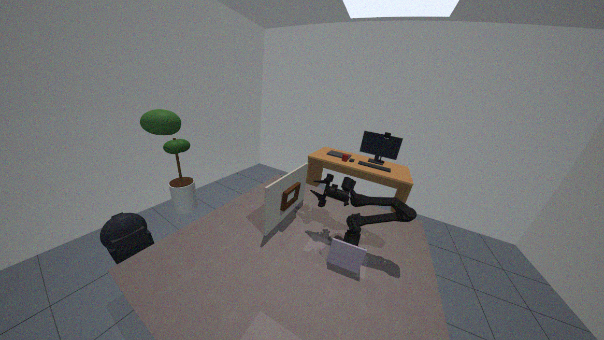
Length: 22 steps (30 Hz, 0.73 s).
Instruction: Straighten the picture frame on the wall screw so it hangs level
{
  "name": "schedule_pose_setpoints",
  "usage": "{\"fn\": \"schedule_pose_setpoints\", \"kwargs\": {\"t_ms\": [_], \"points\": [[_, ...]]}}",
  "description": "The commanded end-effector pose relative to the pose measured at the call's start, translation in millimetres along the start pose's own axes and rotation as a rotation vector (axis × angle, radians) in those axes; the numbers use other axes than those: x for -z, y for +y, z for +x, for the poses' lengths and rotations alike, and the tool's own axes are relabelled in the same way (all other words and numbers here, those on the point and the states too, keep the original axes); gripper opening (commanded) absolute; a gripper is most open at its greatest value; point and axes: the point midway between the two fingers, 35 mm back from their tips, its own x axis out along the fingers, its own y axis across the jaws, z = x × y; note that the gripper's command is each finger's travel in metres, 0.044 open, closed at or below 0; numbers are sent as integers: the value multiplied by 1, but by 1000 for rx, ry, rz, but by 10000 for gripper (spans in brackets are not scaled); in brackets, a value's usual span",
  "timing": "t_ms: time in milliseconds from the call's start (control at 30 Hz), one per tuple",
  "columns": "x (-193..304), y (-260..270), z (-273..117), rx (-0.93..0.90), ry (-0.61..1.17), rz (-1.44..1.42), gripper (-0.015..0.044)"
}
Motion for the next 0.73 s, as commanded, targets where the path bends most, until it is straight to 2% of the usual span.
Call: {"fn": "schedule_pose_setpoints", "kwargs": {"t_ms": [0,700], "points": [[0,1,-1,0,-2,5,260],[-1,3,-4,1,-7,23,260]]}}
